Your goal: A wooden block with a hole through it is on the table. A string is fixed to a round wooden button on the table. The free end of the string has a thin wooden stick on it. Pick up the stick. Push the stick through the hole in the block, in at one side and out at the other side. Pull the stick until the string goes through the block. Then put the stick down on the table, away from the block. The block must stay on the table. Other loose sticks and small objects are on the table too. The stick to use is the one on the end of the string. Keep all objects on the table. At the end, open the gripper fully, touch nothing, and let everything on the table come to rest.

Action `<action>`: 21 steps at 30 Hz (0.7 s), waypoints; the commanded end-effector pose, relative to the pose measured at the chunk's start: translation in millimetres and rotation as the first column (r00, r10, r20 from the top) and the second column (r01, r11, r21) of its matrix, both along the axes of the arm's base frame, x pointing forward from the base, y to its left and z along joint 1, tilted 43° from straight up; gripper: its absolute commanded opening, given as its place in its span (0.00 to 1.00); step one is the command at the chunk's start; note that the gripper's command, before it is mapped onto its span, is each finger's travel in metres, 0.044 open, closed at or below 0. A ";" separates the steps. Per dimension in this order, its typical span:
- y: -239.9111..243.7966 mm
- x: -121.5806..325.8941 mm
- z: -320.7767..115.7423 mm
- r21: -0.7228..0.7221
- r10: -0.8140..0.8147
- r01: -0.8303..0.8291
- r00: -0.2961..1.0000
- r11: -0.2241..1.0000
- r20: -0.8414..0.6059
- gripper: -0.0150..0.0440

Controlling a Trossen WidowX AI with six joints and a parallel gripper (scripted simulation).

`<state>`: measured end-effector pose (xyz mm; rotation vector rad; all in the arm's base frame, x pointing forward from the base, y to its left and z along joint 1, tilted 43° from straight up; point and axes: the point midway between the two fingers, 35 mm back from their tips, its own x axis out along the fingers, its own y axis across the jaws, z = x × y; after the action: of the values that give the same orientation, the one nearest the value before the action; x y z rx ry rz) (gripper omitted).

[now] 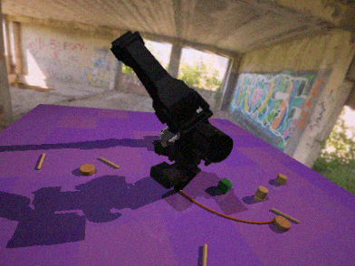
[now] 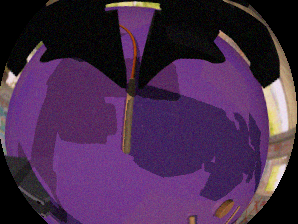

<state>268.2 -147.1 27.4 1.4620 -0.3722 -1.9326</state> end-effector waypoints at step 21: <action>9.8 3.6 10.2 0.002 0.000 0.000 1.000 1.000 0.001 0.25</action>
<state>268.8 -139.8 34.0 1.4515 -0.3642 -1.9362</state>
